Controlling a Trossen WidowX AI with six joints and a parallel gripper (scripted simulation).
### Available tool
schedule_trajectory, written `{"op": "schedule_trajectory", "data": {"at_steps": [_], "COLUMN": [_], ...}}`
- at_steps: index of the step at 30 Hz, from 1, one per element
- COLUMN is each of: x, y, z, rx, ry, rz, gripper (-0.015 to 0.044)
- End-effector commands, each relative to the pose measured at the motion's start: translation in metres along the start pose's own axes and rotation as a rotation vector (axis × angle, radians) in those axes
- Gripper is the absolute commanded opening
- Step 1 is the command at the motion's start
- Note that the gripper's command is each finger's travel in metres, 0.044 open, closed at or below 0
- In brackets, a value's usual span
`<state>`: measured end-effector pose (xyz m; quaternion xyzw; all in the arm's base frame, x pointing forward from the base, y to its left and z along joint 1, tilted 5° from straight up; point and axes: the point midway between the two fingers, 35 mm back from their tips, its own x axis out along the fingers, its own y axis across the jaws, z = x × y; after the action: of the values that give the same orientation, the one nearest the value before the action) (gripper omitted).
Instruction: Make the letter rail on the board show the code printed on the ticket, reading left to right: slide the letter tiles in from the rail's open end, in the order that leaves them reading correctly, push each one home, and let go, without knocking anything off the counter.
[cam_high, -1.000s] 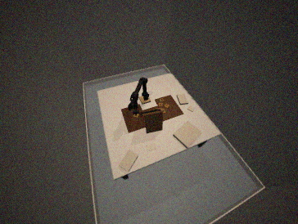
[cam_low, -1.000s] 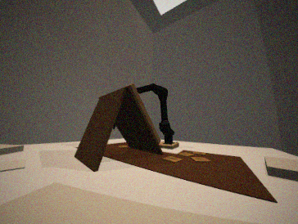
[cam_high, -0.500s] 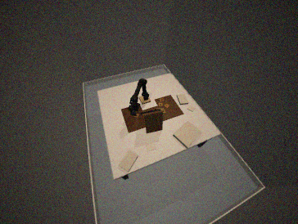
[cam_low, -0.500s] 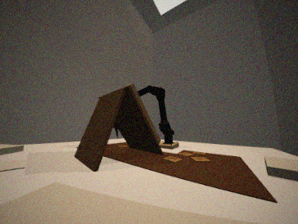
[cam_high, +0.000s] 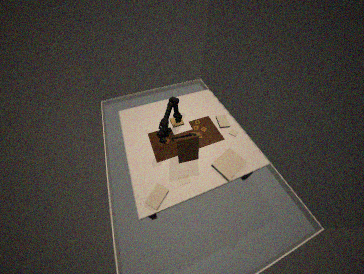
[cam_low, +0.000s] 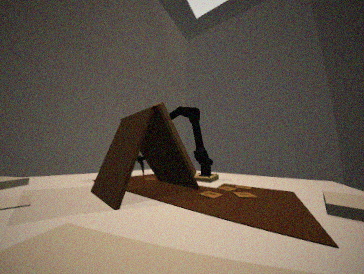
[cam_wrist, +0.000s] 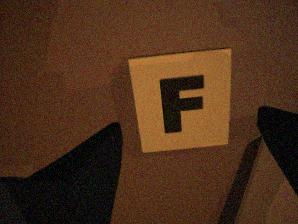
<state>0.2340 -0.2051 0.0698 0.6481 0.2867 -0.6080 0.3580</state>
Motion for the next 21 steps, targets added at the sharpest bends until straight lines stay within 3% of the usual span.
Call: {"op": "schedule_trajectory", "data": {"at_steps": [1, 21], "x": [0.0055, 0.0093], "y": [-0.0002, 0.0000], "z": [0.0005, 0.0005], "rx": [0.006, 0.006], "ry": [-0.004, -0.004], "rz": [-0.002, -0.002], "gripper": [0.0340, 0.0340]}}
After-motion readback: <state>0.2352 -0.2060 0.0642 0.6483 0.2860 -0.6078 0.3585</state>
